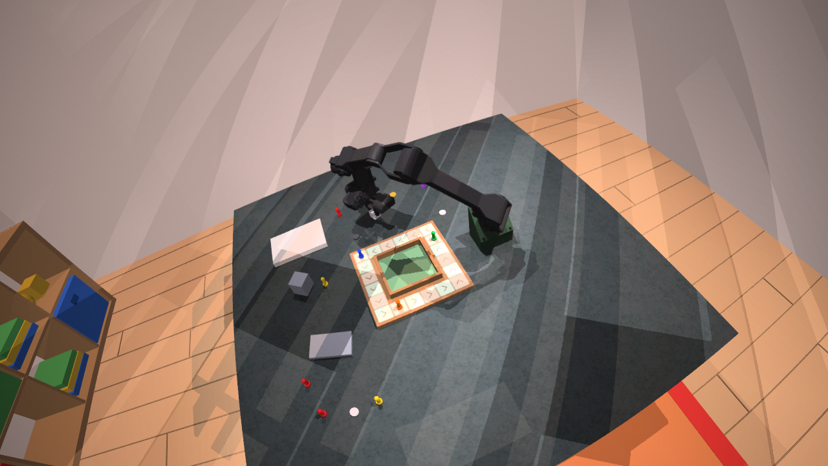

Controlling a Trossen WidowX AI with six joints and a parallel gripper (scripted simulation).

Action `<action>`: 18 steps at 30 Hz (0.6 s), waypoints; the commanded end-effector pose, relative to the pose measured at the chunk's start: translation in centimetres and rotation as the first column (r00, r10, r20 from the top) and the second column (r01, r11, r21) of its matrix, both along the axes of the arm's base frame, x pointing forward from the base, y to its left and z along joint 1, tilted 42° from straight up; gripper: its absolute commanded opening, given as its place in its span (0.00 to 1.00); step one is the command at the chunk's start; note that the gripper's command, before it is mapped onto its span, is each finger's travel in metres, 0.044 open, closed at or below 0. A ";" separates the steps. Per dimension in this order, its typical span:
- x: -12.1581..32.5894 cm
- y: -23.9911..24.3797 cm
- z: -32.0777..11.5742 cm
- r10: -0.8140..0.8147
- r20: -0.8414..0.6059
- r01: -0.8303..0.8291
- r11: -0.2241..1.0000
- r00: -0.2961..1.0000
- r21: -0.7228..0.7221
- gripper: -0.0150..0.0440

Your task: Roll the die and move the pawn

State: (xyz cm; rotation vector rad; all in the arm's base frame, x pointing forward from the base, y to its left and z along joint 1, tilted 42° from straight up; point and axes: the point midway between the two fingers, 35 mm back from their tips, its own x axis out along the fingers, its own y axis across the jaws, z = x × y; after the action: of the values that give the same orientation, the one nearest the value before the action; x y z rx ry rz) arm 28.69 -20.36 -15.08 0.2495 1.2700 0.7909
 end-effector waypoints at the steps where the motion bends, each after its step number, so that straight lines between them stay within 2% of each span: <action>1: 0.0 -2.2 2.0 -0.001 0.012 0.001 1.000 1.000 -0.019 0.25; 11: -1.0 -5.8 6.3 -0.001 0.010 0.002 1.000 1.000 -0.018 0.25; 18: -1.0 -5.8 6.7 -0.016 -0.003 0.016 1.000 1.000 -0.016 0.25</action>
State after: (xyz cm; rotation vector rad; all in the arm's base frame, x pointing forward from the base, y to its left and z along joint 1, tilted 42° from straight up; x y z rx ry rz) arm 27.65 -26.02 -8.80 0.2431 1.2665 0.7782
